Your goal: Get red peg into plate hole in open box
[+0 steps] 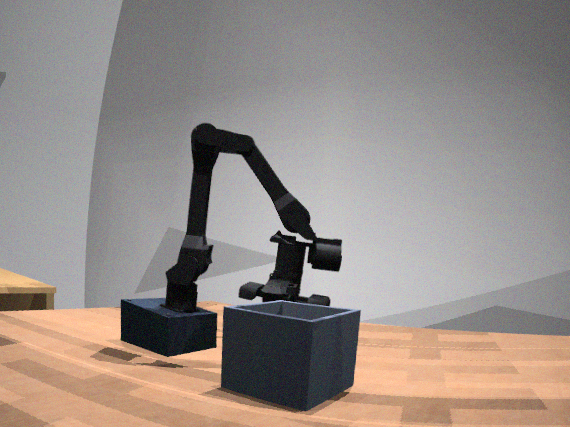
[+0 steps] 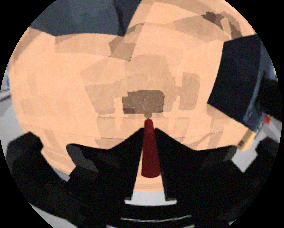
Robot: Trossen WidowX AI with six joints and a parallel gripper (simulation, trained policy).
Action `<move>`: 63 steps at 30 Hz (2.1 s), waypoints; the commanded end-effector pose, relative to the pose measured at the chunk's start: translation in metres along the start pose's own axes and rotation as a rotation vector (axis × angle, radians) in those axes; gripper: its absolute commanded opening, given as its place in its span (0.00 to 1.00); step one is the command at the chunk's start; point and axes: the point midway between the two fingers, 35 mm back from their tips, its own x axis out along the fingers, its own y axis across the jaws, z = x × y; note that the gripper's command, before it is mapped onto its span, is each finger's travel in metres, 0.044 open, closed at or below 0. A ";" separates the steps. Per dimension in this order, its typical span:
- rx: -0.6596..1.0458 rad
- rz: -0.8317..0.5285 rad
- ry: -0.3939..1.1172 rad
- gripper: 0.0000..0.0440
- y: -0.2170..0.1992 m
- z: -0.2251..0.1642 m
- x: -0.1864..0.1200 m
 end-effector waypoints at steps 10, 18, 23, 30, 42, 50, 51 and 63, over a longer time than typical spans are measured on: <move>0.012 0.122 0.056 0.00 0.021 -0.006 -0.041; -0.010 0.209 0.057 0.00 0.036 -0.002 -0.078; -0.027 0.259 0.035 0.00 0.042 0.008 -0.103; -0.031 0.311 -0.009 0.00 0.048 0.028 -0.135; 0.001 0.322 -0.101 0.00 0.051 0.072 -0.160; 0.028 0.296 -0.140 0.00 0.050 0.098 -0.164; 0.031 0.292 -0.143 0.00 0.050 0.101 -0.165; 0.062 0.245 -0.165 0.00 0.050 0.136 -0.164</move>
